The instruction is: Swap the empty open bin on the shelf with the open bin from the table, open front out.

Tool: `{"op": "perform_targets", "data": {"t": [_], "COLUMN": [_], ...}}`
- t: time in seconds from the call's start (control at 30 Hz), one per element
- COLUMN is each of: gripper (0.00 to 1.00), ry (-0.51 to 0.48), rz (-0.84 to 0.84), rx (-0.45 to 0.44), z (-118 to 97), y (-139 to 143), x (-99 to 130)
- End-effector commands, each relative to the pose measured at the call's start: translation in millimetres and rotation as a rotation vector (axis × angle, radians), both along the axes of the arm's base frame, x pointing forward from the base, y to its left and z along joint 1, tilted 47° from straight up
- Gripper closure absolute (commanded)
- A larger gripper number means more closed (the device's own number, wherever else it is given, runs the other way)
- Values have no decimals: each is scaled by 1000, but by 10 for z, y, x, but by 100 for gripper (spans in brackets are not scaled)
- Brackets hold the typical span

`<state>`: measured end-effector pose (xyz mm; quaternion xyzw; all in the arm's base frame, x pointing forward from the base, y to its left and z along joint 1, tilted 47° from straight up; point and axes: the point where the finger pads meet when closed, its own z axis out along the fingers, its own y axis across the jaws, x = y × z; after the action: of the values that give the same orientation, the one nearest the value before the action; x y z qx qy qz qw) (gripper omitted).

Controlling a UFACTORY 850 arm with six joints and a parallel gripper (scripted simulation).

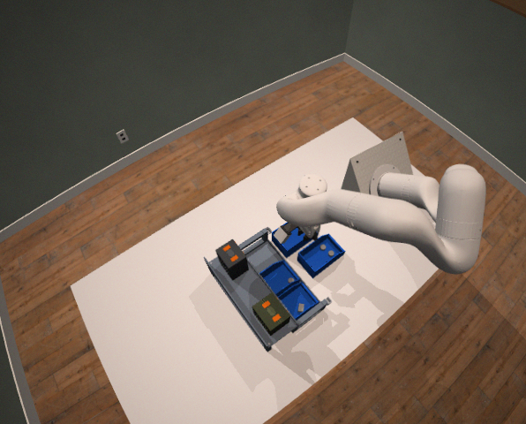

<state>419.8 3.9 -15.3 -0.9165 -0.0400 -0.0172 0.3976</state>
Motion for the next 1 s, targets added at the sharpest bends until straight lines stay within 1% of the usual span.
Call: {"op": "perform_targets", "data": {"t": [0.0, 0.33, 0.97], "gripper": [74, 74, 74], "ry": [-2, -2, -2], "rz": [-1, -1, -1], "rx": [-1, -1, -1], "z": [-36, -95, -101], "y": [35, 98, 104], "x": [9, 9, 9]}}
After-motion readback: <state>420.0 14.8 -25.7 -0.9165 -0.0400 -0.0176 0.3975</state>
